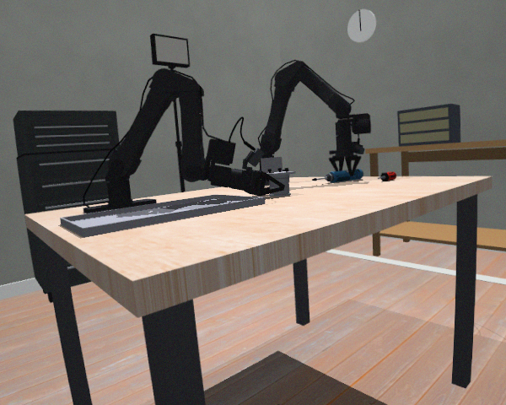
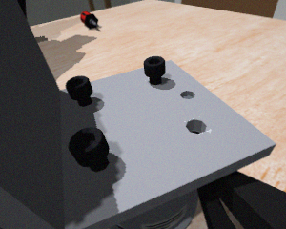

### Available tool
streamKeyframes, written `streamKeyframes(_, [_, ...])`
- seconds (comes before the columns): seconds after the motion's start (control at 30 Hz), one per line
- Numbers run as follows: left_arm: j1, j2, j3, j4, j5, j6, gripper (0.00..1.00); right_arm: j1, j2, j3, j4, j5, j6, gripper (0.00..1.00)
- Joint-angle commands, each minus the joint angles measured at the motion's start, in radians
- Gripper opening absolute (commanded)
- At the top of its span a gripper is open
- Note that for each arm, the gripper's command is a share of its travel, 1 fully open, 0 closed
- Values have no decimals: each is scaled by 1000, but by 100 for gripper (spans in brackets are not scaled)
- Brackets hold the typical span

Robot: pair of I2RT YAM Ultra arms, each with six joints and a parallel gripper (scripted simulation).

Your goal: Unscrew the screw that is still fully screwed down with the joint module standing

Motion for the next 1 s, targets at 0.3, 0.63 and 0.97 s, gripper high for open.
streamKeyframes(0.3, [-11, -49, 68, -88, -2, 4, 65, 2, -5, 6, -10, 5, 4, 59])
streamKeyframes(0.63, [-5, -94, 107, -158, -1, 3, 65, 2, -5, 6, -10, 5, 4, 59])
streamKeyframes(0.97, [-3, -92, 129, -191, -1, 3, 65, 2, -5, 6, -10, 5, 4, 59])
